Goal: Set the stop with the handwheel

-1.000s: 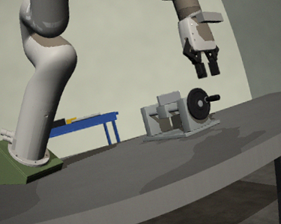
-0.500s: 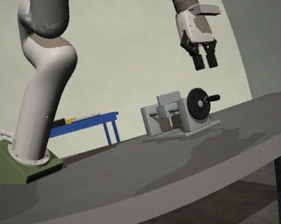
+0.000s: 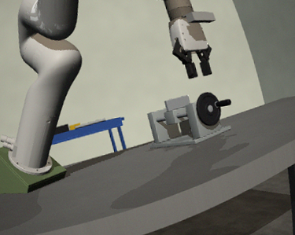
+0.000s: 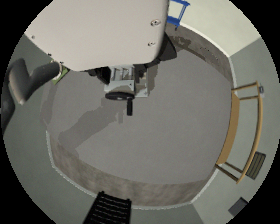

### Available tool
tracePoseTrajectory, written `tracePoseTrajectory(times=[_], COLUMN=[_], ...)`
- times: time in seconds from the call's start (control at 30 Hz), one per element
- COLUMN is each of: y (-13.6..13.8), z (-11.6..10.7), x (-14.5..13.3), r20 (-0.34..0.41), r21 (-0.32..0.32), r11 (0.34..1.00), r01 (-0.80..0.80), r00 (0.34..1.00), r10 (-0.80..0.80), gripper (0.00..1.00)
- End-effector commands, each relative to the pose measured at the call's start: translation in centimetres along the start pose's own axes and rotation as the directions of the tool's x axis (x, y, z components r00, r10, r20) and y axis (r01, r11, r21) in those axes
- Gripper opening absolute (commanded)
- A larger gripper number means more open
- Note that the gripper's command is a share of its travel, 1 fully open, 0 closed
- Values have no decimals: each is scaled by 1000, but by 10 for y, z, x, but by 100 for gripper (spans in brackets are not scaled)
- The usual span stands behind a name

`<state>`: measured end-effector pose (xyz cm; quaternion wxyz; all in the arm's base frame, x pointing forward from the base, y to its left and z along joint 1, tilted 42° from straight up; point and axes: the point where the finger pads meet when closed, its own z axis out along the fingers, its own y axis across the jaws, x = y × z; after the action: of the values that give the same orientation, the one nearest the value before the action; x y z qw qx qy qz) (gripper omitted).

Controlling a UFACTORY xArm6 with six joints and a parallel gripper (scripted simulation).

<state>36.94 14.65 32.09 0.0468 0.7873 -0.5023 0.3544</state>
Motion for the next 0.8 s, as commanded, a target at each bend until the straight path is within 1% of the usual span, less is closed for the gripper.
tracePoseTrajectory(times=[0.0,0.03,0.07,0.1,0.13,0.2,0.23,0.3,0.4,0.63,0.77], y=[-3,-2,-2,-2,-2,-2,-2,-1,-1,-1,-1], z=[-1,-1,-1,-1,-1,-1,-1,-1,-1,-1,5], x=[-47,-62,-62,-78,-78,-107,-107,-130,-149,-155,-155], r20=[-4,-4,-4,-4,-4,-4,-4,-4,-4,-4,-4], r21=[2,2,2,2,2,2,2,2,2,2,2], r11=[1000,1000,1000,1000,1000,1000,1000,1000,1000,1000,1000], r01=[-10,-10,-10,-10,-10,-10,-10,-10,-10,-10,-10], r00=[1000,1000,1000,1000,1000,1000,1000,1000,1000,1000,1000], r10=[10,10,10,10,10,10,10,10,10,10,10], gripper=[57,57,57,57,57,57,57,57,57,57,57])
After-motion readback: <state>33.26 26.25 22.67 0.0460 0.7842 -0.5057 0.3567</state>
